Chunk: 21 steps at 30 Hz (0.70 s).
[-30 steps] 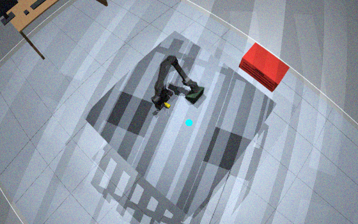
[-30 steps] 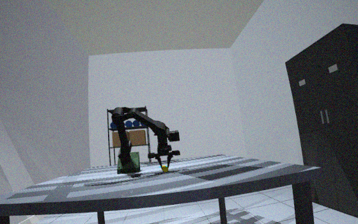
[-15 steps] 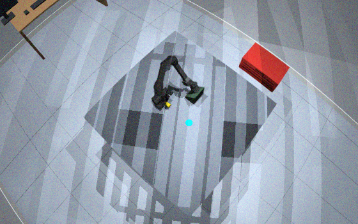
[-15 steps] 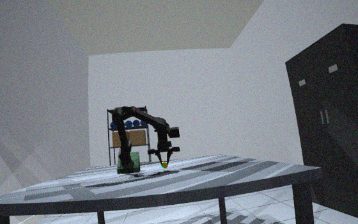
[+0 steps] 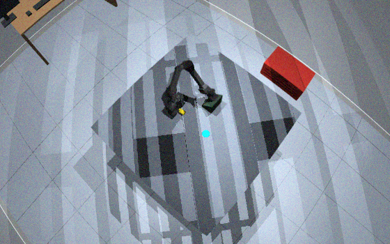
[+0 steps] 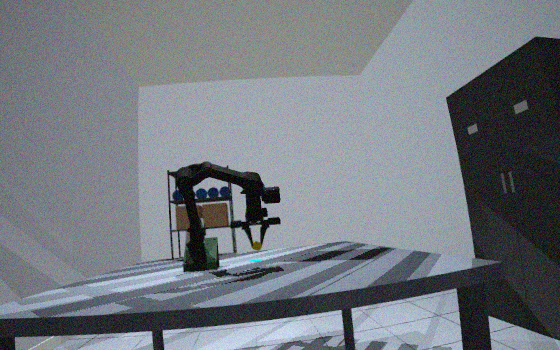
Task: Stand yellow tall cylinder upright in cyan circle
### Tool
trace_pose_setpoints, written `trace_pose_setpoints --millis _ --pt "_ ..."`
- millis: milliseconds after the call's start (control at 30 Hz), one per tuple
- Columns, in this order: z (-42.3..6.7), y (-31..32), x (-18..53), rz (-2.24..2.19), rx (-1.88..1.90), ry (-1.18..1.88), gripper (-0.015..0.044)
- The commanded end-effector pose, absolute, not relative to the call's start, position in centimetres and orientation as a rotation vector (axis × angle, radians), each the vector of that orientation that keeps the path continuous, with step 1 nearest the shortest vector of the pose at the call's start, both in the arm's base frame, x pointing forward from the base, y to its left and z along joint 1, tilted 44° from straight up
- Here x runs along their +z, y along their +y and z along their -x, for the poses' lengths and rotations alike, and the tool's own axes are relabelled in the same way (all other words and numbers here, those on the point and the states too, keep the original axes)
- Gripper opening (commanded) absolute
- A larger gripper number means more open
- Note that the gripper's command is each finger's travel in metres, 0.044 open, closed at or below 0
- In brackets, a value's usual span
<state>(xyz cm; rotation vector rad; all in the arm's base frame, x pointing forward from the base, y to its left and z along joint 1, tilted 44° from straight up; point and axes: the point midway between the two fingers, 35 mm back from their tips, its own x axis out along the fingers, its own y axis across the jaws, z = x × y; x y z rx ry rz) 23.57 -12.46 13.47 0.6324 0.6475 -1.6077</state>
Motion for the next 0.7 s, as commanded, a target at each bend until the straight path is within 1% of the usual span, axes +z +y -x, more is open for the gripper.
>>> trace_pose_setpoints --millis 0,400,667 --pt "-23.8 -11.6 14.4 -0.643 -1.604 0.642 0.0105" --pt "-23.8 -9.7 16.4 -0.629 -1.601 0.647 0.0105" --pt "-24.8 -8.2 15.1 -0.493 -1.504 0.800 0.0105"
